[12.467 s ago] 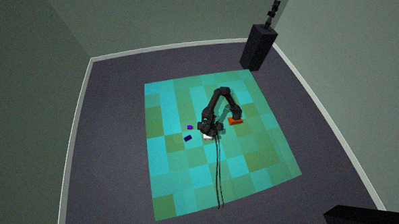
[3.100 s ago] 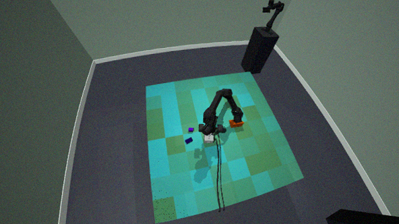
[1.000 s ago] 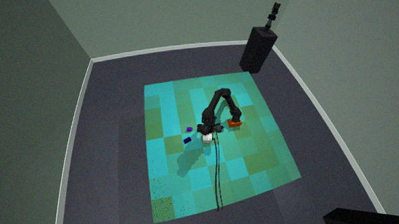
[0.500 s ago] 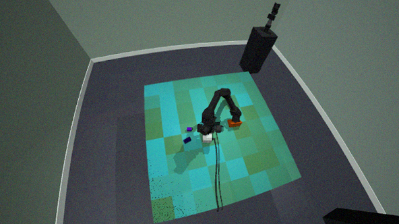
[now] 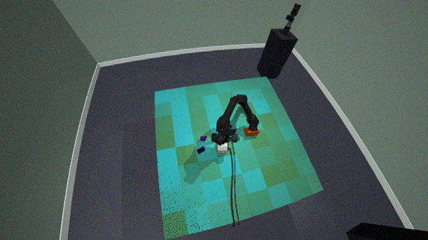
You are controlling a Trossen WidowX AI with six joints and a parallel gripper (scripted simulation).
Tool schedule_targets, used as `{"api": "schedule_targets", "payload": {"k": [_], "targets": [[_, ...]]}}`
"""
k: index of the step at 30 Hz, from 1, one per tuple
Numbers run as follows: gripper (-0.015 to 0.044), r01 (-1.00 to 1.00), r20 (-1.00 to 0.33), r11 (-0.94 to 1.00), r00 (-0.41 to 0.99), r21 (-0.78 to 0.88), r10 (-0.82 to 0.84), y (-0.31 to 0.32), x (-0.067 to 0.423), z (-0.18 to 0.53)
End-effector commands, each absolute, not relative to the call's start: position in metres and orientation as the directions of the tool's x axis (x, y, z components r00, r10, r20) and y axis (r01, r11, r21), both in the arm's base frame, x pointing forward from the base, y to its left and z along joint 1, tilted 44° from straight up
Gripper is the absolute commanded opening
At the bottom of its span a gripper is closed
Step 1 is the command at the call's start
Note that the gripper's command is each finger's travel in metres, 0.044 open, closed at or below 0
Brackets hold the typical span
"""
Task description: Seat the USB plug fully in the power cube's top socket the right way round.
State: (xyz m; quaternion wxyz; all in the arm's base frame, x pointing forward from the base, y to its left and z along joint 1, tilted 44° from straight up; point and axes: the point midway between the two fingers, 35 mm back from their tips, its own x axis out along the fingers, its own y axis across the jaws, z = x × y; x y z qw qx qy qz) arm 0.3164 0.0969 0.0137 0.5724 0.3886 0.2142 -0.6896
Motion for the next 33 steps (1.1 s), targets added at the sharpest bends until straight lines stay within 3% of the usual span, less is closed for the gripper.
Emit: {"api": "schedule_targets", "payload": {"k": [1, 33], "targets": [[0.0, 0.956, -0.782, -0.251, -0.04, 0.15, -0.622, 0.0964, 0.3163, 0.0138], [0.0, 0.956, -0.782, -0.251, -0.04, 0.15, -0.622, 0.0938, 0.3161, 0.011]]}}
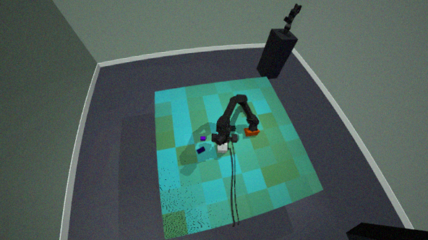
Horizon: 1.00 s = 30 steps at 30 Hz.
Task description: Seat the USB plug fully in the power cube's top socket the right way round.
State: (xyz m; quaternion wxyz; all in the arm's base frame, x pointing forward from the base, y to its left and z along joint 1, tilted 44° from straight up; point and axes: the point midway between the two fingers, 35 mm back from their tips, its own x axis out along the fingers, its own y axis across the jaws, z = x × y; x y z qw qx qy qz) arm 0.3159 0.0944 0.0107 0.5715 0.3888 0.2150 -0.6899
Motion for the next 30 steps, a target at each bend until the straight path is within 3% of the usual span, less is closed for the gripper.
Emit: {"api": "schedule_targets", "payload": {"k": [1, 30], "targets": [[0.0, 0.956, -0.782, -0.251, -0.04, 0.15, -0.622, 0.0937, 0.3161, 0.0109], [0.0, 0.956, -0.782, -0.251, -0.04, 0.15, -0.622, 0.0913, 0.3159, 0.0083]]}}
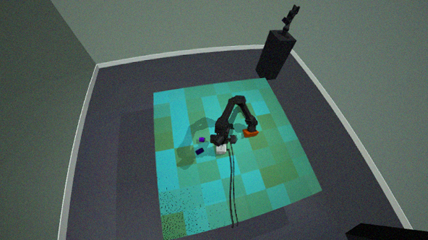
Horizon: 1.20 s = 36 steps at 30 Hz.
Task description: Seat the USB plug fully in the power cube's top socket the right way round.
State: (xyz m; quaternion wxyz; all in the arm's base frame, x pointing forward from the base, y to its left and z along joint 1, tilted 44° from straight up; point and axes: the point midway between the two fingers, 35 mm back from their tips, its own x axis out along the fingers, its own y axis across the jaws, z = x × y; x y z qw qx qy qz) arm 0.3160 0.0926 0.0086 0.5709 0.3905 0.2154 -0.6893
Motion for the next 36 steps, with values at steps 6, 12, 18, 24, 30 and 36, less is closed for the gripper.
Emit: {"api": "schedule_targets", "payload": {"k": [6, 12, 18, 24, 30, 36], "targets": [[0.0, 0.956, -0.782, -0.251, -0.04, 0.15, -0.622, 0.0909, 0.3159, 0.0078], [0.0, 0.956, -0.782, -0.251, -0.04, 0.15, -0.622, 0.0904, 0.3158, 0.0073], [0.0, 0.956, -0.782, -0.251, -0.04, 0.15, -0.622, 0.0899, 0.3158, 0.0068], [0.0, 0.956, -0.782, -0.251, -0.04, 0.15, -0.622, 0.0894, 0.3157, 0.0062], [0.0, 0.956, -0.782, -0.251, -0.04, 0.15, -0.622, 0.0889, 0.3157, 0.0057], [0.0, 0.956, -0.782, -0.251, -0.04, 0.15, -0.622, 0.0888, 0.3157, 0.0056]]}}
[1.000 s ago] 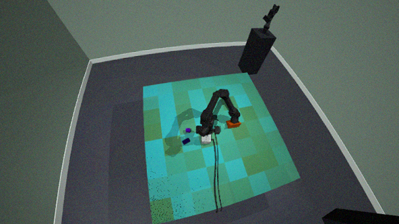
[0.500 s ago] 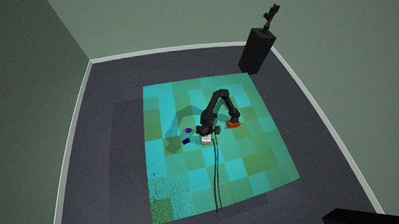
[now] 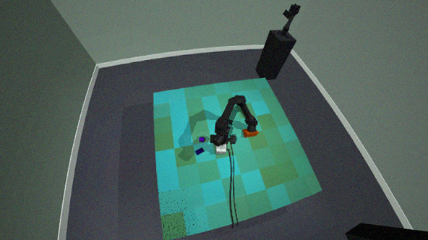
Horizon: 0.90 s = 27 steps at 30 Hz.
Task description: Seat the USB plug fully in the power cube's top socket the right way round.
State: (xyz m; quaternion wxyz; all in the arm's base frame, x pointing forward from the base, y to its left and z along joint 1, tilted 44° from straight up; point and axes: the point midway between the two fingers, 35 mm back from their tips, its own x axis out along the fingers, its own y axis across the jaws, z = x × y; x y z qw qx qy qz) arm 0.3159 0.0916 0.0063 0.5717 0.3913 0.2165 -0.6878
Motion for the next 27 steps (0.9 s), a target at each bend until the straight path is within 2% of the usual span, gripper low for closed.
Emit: {"api": "schedule_targets", "payload": {"k": [1, 25, 27], "targets": [[0.0, 0.956, -0.782, -0.251, -0.04, 0.15, -0.622, 0.0888, 0.3157, 0.0056], [0.0, 0.956, -0.782, -0.251, -0.04, 0.15, -0.622, 0.0888, 0.3157, 0.0056], [0.0053, 0.956, -0.786, -0.252, -0.039, 0.15, -0.617, 0.0916, 0.316, 0.0061]]}}
